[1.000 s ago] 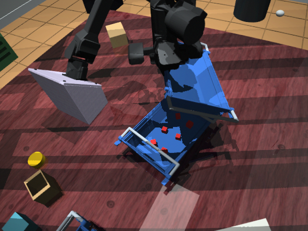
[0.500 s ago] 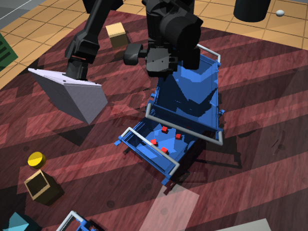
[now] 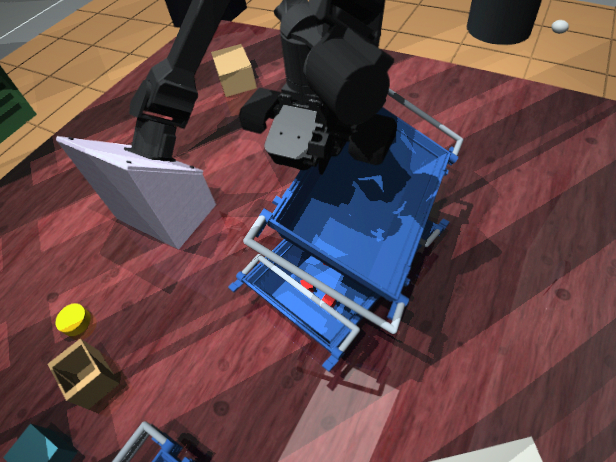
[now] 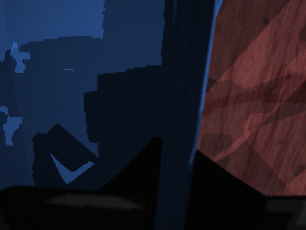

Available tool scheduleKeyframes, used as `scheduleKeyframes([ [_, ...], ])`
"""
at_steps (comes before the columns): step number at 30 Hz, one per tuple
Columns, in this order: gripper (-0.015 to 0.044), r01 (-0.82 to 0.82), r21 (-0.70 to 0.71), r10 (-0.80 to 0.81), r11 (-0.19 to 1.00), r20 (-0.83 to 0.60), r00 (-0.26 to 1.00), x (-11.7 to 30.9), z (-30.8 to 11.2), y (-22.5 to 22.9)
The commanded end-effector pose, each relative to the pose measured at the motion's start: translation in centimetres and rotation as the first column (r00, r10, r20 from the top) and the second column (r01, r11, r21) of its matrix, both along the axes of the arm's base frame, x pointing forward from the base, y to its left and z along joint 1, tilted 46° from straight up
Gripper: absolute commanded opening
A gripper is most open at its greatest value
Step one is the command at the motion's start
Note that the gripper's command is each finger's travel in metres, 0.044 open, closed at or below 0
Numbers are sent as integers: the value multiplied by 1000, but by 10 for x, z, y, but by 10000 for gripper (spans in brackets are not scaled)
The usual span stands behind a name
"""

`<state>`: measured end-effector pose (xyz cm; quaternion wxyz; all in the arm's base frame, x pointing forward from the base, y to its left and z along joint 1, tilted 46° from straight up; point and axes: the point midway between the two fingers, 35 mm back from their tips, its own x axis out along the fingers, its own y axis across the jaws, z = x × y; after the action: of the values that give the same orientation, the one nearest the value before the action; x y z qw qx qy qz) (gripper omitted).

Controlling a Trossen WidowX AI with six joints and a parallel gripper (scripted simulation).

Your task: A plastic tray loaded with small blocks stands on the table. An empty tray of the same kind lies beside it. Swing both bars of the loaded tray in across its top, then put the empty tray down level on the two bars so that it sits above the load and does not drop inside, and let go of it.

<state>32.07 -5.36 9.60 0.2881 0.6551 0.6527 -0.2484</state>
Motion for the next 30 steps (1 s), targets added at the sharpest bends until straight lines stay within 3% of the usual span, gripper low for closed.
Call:
scheduleKeyframes([
  [1, 0, 66, -3, -66, 998, -32, 997, 2, 0, -11],
  [14, 0, 214, -5, -211, 977, -184, 960, 2, -14, -27],
  [30, 0, 214, -5, -211, 977, -184, 960, 2, -14, -27],
])
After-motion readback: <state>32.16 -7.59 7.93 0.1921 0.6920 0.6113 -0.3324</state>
